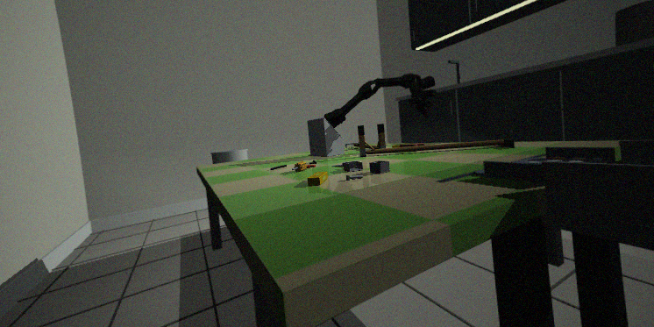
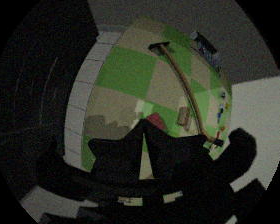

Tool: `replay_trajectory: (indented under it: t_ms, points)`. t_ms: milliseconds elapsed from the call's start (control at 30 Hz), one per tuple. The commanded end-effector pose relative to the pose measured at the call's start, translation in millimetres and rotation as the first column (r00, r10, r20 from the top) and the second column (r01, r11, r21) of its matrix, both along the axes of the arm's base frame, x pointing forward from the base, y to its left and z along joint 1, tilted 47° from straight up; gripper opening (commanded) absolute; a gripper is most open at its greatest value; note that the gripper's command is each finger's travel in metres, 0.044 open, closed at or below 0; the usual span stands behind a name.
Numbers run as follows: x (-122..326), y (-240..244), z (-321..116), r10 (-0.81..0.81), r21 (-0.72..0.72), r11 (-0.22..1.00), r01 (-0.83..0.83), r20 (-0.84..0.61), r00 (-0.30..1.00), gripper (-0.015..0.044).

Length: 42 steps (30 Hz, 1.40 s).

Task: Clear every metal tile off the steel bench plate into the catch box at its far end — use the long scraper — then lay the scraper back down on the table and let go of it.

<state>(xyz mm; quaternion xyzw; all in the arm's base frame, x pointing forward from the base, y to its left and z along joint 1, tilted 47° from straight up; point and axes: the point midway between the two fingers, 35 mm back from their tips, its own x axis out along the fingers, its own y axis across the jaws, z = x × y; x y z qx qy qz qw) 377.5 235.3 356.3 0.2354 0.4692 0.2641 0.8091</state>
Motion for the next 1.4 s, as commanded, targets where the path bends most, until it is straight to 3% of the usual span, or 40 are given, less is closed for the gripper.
replay_trajectory:
  t_ms: [0, 1367]
  points:
    - [12, -6, -14, 0.027, -0.018, 0.999, -0.027, -0.017, 1.0, 0.0]
    - [98, -137, -124, 0.223, 0.007, 0.975, -0.223, -0.034, 0.974, 0.0]
